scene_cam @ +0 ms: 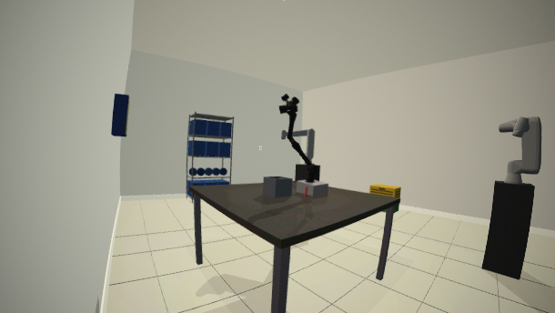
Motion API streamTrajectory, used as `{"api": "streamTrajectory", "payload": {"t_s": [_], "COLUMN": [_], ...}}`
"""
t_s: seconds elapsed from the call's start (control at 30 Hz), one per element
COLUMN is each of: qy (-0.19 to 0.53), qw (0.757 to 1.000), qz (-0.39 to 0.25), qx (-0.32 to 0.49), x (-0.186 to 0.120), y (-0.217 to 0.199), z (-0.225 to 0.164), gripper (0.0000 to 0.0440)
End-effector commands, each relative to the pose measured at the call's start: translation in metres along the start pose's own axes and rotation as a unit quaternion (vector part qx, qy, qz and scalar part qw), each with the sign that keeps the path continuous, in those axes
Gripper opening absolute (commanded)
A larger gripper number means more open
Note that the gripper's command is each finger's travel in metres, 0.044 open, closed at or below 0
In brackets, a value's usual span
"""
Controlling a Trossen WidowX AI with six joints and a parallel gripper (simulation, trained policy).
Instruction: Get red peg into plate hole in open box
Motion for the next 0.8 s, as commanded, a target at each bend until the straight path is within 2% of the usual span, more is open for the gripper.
{"api": "streamTrajectory", "payload": {"t_s": [0.0,0.03,0.37,0.57,0.77], "qy": [-0.011,-0.023,-0.166,-0.258,-0.352], "qw": [1.000,1.000,0.979,0.952,0.915], "qz": [-0.005,-0.012,-0.082,-0.113,-0.137], "qx": [0.008,0.017,0.087,0.120,0.144], "x": [0.002,0.004,0.012,-0.003,-0.029], "y": [-0.005,-0.011,-0.086,-0.128,-0.165], "z": [0.006,0.012,0.082,0.123,0.160], "gripper": [0.0424,0.0439,0.0440,0.0440,0.0440]}}
Point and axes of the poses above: the point midway between the two fingers, 35 mm back from their tips, its own x axis out along the fingers, its own y axis across the jaws, z = x × y, the point moved 1 cm from there along -x, back along the fingers, and after that the axes turned 11 degrees about -x, right-handed, at the moved point
